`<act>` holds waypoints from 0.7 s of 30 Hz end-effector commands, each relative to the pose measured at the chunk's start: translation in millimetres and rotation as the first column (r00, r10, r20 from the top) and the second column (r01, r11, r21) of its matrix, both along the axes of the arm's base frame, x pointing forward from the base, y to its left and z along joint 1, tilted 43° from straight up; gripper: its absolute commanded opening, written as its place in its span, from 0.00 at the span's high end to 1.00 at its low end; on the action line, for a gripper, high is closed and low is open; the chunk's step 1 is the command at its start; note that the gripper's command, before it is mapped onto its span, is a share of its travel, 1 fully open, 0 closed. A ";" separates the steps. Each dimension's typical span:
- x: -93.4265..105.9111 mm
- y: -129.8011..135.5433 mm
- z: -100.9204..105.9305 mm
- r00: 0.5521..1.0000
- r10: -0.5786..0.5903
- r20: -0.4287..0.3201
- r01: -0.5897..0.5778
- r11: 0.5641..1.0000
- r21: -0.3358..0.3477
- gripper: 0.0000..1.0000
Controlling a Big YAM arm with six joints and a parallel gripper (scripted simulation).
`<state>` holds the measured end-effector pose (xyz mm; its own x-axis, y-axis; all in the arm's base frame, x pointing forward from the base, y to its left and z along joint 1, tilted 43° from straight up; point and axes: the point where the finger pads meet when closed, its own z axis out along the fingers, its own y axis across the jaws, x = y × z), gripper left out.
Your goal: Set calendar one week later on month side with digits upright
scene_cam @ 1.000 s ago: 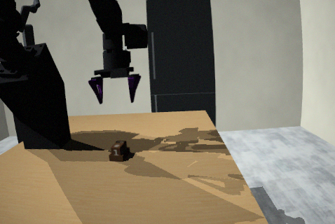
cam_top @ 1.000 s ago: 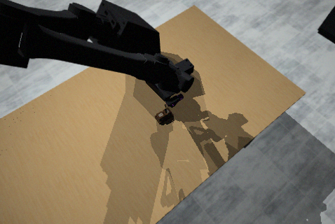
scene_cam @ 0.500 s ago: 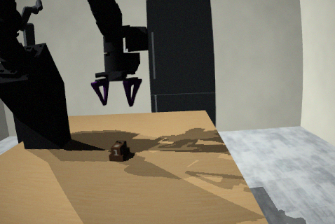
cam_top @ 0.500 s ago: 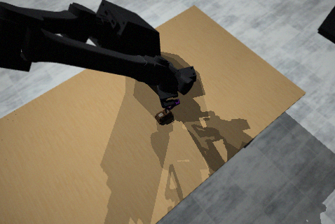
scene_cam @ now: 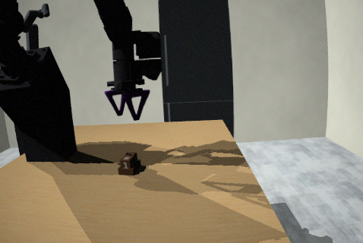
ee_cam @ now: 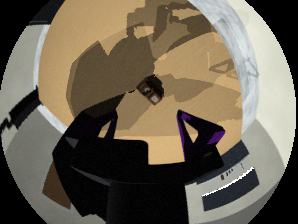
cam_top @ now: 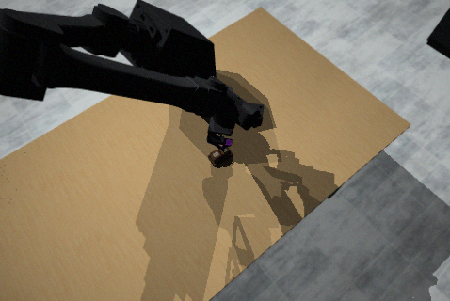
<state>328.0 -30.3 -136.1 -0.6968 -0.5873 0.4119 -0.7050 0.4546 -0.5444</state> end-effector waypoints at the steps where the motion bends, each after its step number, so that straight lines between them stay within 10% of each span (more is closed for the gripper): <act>1: -1.2 -4.5 -3.0 0.984 -0.136 0.112 0.134 0.991 0.023 0.00; 9: 0.3 -2.1 -5.9 0.931 -0.272 0.245 0.260 0.962 0.079 0.00; 21: 0.4 -10.9 -11.3 0.703 -0.549 0.452 0.501 0.833 0.234 0.00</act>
